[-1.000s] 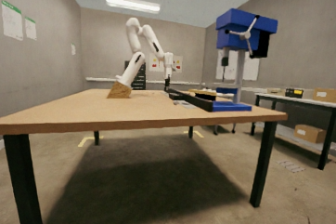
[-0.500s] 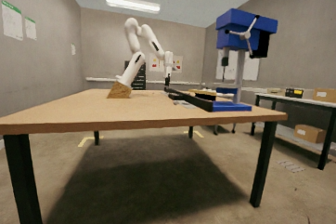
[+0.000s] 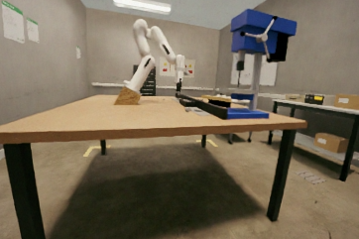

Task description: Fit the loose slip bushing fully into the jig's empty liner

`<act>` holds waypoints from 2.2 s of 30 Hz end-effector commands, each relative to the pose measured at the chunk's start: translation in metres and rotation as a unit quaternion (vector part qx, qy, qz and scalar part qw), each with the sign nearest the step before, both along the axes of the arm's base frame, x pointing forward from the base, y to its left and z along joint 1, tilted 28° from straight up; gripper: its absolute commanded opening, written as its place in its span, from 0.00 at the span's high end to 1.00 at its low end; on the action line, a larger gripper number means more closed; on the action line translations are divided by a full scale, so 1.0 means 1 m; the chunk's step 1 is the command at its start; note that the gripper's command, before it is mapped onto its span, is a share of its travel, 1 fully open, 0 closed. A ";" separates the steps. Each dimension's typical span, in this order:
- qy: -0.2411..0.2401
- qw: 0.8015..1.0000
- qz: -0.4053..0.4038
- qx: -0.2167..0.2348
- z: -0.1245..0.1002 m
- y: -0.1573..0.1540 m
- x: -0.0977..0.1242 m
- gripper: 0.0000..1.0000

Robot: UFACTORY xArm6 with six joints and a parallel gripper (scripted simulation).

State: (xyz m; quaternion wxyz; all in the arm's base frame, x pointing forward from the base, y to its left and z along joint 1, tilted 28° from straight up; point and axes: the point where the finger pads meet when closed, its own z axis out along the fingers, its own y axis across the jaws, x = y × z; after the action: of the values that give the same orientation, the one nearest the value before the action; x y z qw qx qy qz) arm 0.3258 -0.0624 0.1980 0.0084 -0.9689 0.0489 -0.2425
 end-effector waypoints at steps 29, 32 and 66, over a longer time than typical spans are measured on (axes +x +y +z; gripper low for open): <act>-0.002 1.000 0.000 0.000 0.001 0.000 0.001 0.74; -0.002 1.000 0.000 0.000 0.001 0.000 0.001 0.74; -0.002 1.000 0.000 0.000 0.011 -0.001 0.014 0.74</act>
State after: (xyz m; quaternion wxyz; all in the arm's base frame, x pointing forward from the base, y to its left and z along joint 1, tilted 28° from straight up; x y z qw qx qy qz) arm 0.3380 -0.0633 0.2064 0.0084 -0.9689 0.0489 -0.2426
